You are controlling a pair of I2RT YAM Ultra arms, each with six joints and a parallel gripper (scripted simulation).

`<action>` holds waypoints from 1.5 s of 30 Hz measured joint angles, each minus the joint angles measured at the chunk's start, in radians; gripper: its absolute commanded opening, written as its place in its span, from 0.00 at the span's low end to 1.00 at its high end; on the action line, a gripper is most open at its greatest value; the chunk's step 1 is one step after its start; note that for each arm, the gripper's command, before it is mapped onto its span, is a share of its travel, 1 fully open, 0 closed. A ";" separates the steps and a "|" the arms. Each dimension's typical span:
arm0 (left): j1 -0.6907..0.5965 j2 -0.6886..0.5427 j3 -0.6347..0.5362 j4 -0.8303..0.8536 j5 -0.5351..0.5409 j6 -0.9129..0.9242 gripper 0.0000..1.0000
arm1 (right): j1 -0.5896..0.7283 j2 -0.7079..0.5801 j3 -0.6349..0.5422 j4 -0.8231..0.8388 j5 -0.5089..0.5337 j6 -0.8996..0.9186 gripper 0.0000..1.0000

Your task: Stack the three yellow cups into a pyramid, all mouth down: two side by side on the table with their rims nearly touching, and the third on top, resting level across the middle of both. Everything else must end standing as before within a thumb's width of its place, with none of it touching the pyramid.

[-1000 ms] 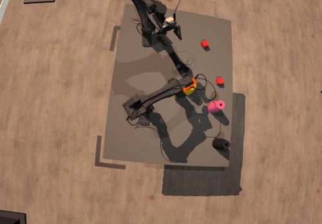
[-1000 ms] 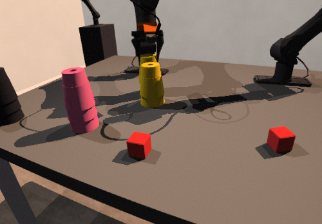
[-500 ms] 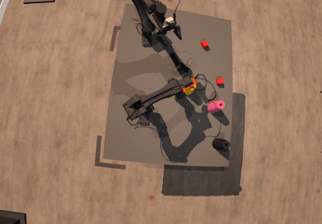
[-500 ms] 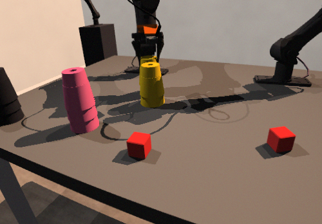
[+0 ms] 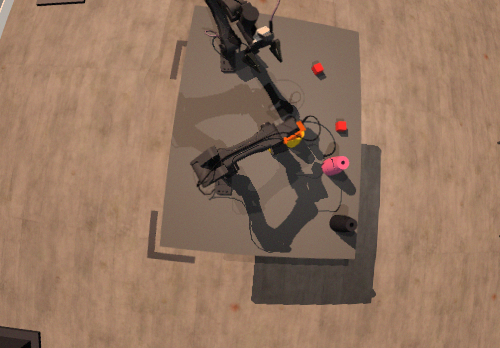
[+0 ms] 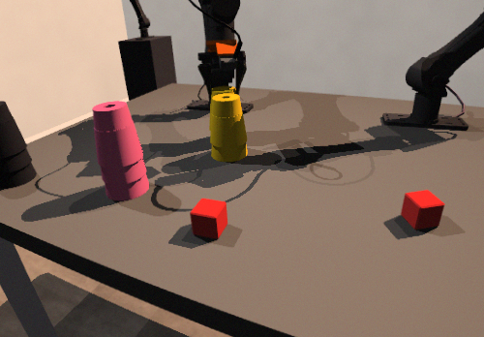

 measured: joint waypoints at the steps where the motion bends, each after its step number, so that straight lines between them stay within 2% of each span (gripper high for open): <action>1: 0.000 0.000 0.000 0.000 0.000 0.000 1.00 | 0.000 0.000 -0.002 0.002 0.000 0.000 0.00; 45: 0.000 0.000 0.000 0.000 0.000 0.000 1.00 | 0.000 0.000 -0.089 0.105 0.000 0.000 0.00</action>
